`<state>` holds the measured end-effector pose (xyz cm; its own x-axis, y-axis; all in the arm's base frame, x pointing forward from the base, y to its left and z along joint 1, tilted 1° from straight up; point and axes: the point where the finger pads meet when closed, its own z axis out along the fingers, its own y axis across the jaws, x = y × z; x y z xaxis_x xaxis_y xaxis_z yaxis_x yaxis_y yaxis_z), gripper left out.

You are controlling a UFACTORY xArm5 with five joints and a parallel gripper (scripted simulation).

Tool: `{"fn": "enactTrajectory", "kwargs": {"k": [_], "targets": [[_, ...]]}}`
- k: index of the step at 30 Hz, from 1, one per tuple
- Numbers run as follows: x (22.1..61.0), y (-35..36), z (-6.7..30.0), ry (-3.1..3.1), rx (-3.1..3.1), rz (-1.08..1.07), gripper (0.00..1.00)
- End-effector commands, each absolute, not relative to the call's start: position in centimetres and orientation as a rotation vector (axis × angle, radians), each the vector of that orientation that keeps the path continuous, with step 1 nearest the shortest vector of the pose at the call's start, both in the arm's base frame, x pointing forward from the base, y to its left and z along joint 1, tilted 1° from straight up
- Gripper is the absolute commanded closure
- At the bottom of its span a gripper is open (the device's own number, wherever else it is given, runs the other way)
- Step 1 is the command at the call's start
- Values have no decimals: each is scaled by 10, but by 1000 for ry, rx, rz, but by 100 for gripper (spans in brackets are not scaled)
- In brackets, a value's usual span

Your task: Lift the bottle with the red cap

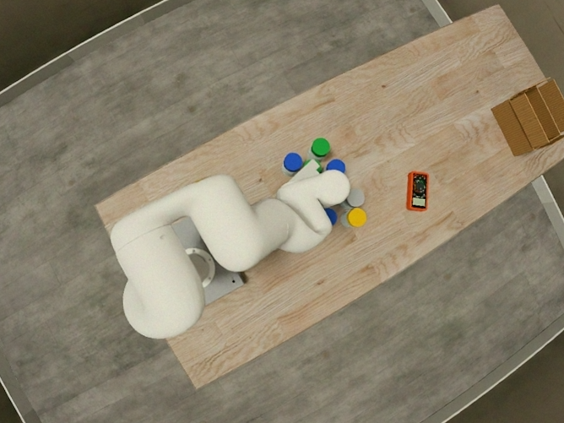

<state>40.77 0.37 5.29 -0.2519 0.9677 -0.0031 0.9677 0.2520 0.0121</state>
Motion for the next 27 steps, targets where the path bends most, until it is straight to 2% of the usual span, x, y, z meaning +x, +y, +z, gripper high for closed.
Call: {"fn": "enactTrajectory", "kwargs": {"k": [1,27], "targets": [[409,4,56,2474,1912,13,100],[409,4,88,2469,1909,4,100]]}}
